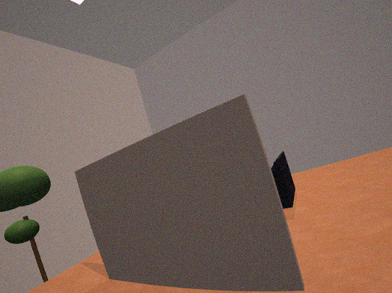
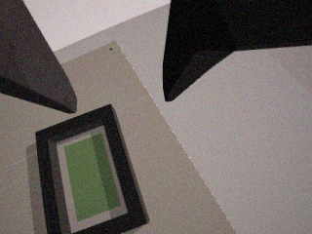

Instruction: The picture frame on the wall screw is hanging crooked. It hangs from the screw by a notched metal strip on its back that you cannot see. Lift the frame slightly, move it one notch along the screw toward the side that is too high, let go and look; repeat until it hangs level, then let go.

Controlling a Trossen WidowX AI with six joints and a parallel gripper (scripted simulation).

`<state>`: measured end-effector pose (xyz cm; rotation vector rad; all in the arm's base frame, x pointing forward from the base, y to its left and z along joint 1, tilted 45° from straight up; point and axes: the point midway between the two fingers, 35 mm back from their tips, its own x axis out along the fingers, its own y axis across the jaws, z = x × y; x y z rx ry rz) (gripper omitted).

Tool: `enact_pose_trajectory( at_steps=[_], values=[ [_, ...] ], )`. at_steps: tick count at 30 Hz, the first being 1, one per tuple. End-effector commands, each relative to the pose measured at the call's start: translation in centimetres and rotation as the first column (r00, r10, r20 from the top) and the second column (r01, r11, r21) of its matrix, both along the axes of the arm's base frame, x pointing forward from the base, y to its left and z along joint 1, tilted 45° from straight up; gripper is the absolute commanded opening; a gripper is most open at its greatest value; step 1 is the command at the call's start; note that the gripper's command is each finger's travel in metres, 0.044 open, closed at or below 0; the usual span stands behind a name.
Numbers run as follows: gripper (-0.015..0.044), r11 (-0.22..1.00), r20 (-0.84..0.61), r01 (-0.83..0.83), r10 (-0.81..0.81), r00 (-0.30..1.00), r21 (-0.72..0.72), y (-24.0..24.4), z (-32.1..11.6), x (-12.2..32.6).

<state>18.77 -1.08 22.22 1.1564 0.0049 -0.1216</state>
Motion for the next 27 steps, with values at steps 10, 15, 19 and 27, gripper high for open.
enact_pose_trajectory(
  at_steps=[10,15,19,27],
  values=[
    [0.0260,1.000,0.000,0.003,-0.003,1.000,0.004,0.0,0.0,0.0],
    [0.0260,0.996,0.016,-0.010,0.011,1.000,-0.090,-0.4,-1.1,3.2],
    [0.0260,0.981,0.033,-0.016,0.023,0.999,-0.196,-1.6,-3.0,5.4],
    [0.0260,0.977,0.035,-0.016,0.025,0.999,-0.214,-1.8,-3.4,5.7]
  ],
)
